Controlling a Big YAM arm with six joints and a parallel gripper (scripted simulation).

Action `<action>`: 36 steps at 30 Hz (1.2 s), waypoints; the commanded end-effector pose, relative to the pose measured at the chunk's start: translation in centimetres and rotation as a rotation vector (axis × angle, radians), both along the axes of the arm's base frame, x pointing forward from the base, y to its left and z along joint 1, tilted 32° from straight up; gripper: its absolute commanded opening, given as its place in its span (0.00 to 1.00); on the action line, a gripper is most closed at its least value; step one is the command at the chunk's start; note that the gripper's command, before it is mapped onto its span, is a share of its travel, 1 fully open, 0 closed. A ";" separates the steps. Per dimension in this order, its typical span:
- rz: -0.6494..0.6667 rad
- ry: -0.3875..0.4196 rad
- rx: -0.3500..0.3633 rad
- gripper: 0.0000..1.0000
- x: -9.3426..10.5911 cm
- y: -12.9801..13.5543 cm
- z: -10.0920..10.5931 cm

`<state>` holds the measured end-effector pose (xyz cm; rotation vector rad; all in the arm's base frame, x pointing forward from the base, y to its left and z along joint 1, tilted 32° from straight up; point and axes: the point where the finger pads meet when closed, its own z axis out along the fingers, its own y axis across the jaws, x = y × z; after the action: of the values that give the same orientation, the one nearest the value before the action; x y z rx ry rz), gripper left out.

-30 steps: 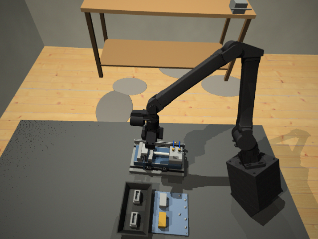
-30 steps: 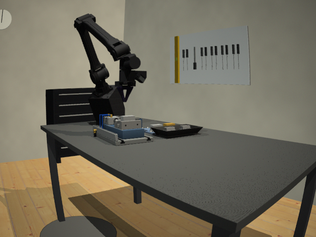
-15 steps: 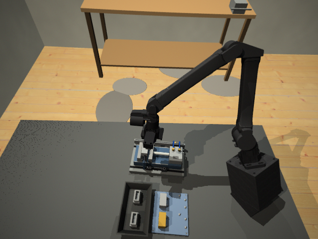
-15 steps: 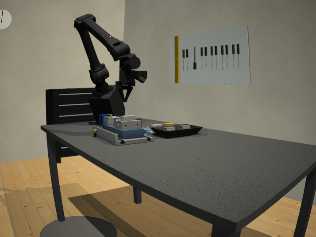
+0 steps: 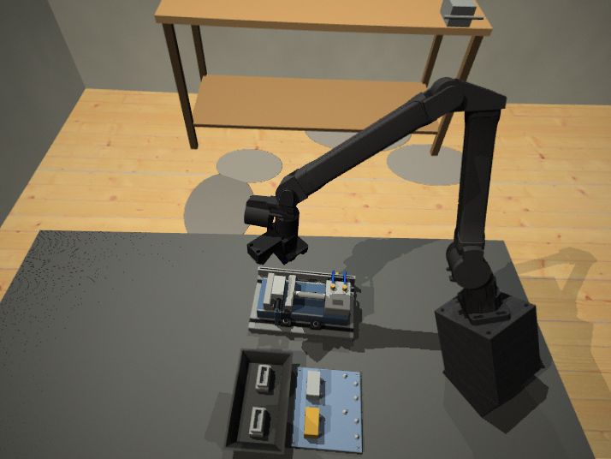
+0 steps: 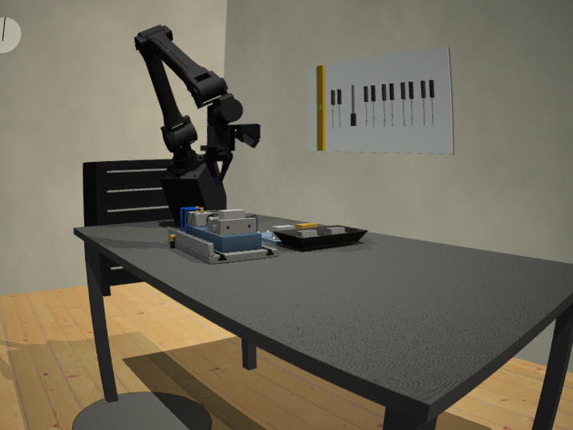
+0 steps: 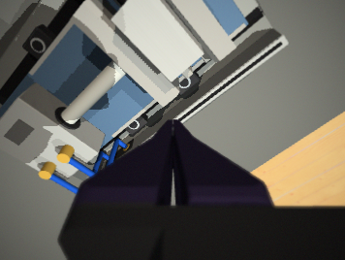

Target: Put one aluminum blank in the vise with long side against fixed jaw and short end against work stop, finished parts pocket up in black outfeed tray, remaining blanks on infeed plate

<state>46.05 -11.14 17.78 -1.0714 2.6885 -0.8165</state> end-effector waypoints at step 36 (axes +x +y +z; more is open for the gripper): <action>-0.721 -0.370 0.253 0.00 2.4 -1.0 2.0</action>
<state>46.75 -12.29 18.59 0.1130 2.7409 -0.6411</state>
